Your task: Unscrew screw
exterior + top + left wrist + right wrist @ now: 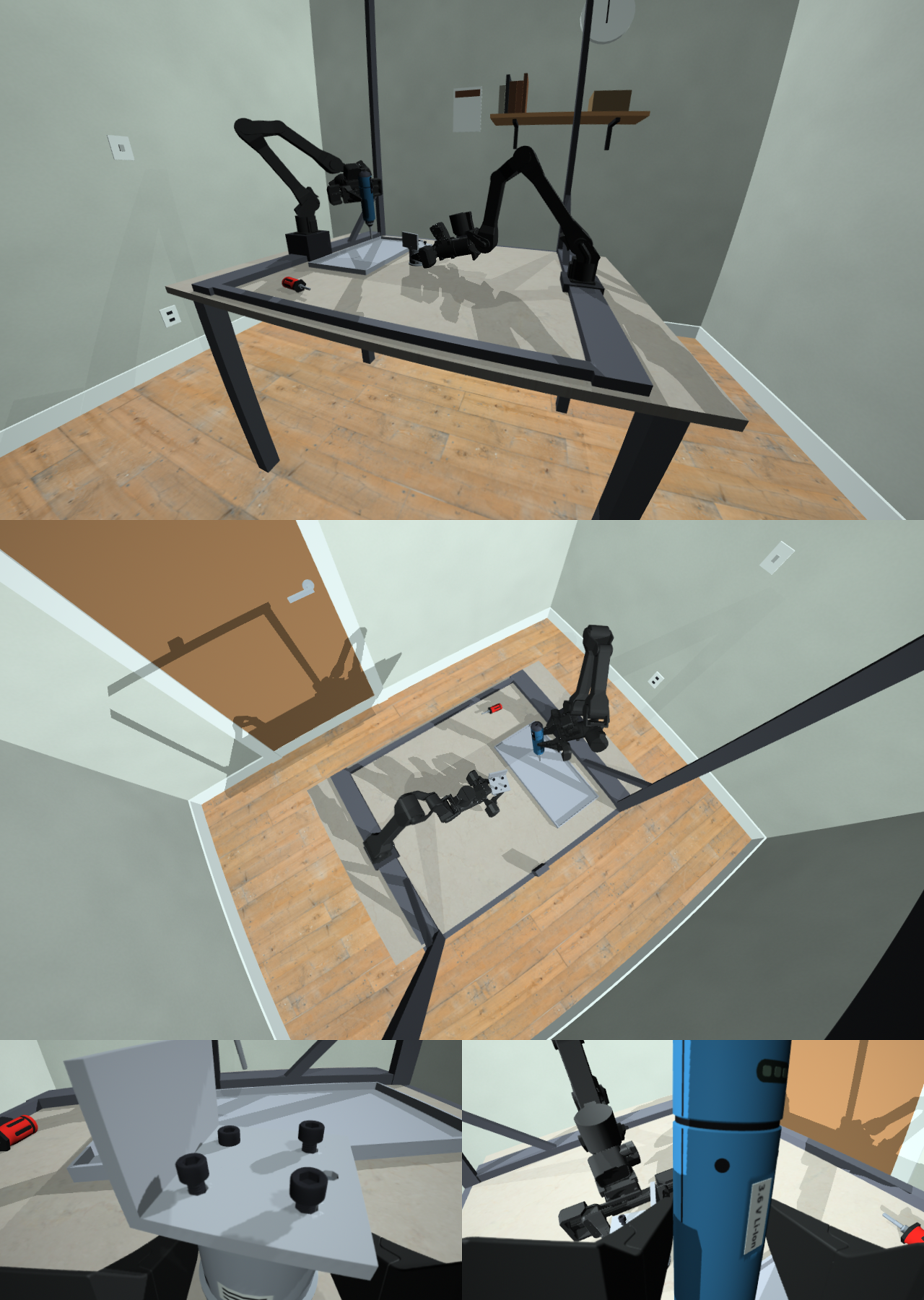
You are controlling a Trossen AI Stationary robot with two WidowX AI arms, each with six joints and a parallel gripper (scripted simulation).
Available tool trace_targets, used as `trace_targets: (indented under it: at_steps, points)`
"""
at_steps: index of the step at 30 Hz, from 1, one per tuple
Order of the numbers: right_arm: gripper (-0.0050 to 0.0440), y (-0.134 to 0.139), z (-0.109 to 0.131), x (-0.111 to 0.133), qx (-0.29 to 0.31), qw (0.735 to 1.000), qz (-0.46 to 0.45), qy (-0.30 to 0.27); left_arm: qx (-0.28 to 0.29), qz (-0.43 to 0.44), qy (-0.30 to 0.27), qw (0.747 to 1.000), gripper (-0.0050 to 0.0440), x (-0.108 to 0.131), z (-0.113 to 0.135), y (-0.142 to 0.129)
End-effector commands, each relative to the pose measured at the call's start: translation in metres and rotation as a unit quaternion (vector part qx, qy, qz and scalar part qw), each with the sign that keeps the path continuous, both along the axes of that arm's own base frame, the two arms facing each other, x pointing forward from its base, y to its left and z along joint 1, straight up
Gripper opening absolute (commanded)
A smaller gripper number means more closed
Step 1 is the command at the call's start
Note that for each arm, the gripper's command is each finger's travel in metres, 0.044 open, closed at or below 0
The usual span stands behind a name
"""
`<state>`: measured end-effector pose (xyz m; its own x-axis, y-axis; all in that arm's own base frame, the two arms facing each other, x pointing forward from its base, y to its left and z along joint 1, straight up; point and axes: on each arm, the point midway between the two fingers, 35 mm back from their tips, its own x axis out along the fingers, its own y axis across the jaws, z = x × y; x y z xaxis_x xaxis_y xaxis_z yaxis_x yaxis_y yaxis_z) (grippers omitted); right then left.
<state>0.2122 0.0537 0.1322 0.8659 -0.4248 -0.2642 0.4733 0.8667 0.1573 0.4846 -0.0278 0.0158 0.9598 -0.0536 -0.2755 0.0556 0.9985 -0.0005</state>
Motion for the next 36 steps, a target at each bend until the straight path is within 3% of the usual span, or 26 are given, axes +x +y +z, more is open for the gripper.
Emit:
trace_targets:
  at_steps: [1, 14, 21, 33, 36]
  points:
    - [0.0161, 0.002, 0.003, 0.003, -0.019, 0.999, 0.029, -0.001, 0.0, -0.001, -0.013, 1.0, 0.0243, 0.003, 0.011, 0.0]
    - [0.0161, 0.013, -0.012, 0.009, -0.117, 0.984, 0.124, 0.048, 0.0, -0.001, -0.013, 1.0, 0.0243, 0.003, 0.011, 0.0]
    - [0.0161, 0.023, -0.01, 0.015, -0.126, 0.975, 0.179, 0.039, 0.0, -0.001, -0.013, 1.0, 0.0243, 0.003, 0.011, 0.0]
    - [0.0161, 0.038, 0.022, 0.027, -0.117, 0.956, 0.265, -0.05, 0.0, -0.001, -0.013, 1.0, 0.0243, 0.003, 0.011, 0.0]
    - [0.0161, 0.041, 0.047, 0.029, -0.1, 0.95, 0.274, -0.111, 0.0, -0.001, -0.013, 1.0, 0.0243, 0.003, 0.011, 0.0]
